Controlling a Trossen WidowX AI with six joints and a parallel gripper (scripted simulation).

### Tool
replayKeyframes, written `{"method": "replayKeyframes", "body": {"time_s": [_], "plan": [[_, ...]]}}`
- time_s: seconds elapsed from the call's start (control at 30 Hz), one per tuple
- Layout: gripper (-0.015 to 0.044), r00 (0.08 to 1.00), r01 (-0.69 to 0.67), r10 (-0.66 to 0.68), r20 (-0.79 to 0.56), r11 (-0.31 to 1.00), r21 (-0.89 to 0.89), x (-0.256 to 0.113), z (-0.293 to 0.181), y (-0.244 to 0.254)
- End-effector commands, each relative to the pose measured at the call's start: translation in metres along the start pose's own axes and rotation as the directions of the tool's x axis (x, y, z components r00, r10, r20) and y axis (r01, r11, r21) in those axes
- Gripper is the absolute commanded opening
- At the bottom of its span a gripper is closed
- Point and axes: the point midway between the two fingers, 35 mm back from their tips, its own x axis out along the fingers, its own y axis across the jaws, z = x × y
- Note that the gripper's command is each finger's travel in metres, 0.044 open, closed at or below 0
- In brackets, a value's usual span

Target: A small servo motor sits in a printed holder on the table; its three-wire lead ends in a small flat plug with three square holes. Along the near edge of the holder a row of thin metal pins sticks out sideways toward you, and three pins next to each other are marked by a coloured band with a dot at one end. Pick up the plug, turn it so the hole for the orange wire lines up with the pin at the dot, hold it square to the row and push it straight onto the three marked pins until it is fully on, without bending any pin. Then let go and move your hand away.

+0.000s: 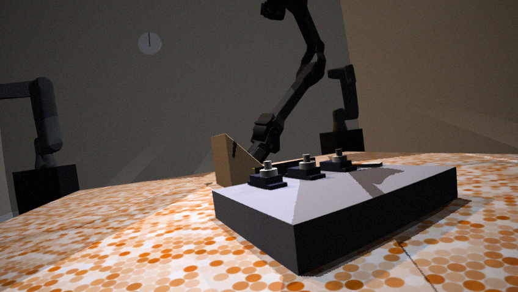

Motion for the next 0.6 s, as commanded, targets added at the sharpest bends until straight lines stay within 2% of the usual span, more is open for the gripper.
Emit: {"method": "replayKeyframes", "body": {"time_s": [0.0,0.33,0.57], "plan": [[0.0374,1.0,0.0,0.0,0.0,1.0,-0.001,0.0,0.0,0.0],[0.0115,1.0,-0.005,0.006,0.005,0.997,-0.076,0.005,0.002,-0.002],[0.0115,1.0,-0.011,0.013,0.011,0.984,-0.178,0.011,0.004,-0.006]]}}
